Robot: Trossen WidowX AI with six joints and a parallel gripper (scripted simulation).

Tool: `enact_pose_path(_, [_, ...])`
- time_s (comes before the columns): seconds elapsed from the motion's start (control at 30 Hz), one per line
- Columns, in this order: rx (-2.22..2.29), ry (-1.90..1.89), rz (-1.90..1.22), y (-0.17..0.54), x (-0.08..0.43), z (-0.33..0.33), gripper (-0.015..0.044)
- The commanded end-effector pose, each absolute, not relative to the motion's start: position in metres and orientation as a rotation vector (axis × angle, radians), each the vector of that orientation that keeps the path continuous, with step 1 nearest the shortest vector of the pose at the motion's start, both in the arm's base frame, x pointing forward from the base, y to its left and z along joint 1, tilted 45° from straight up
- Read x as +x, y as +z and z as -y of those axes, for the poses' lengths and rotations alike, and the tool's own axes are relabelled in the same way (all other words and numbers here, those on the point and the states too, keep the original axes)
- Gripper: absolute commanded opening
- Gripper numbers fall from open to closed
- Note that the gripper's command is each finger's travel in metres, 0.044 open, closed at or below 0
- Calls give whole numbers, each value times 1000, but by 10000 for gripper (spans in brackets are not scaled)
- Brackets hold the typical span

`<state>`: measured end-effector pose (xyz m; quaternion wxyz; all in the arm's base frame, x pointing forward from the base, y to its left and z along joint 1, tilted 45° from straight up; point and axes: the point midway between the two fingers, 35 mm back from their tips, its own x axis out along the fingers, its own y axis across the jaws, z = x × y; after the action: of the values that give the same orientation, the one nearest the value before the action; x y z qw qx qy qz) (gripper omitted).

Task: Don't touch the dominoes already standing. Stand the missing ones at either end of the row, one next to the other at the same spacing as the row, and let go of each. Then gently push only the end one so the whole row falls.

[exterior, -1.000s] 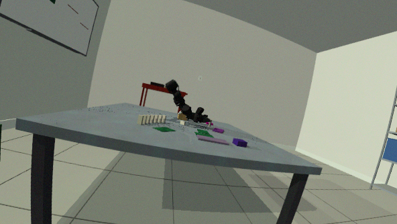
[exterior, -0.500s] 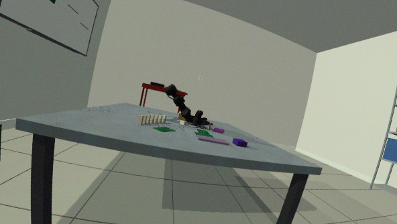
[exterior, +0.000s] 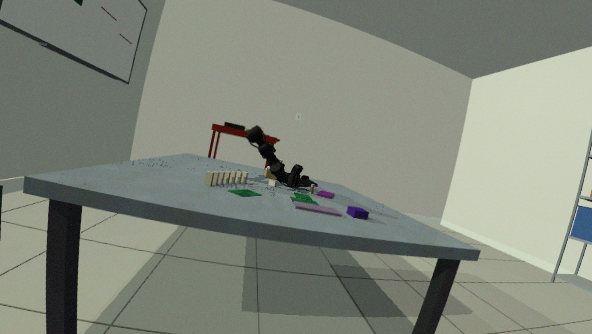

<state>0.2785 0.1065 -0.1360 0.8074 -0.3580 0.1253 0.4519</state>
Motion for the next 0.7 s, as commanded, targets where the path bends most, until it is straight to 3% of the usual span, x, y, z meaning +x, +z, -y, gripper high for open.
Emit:
enact_pose_path(0.0, [-769, 969, -261, -136, 279, -107, 440])
enact_pose_path(0.5, [-782, 980, -210, -88, 284, -163, 440])
enact_pose_path(0.67, [-728, 955, -386, -113, 308, -174, 440])
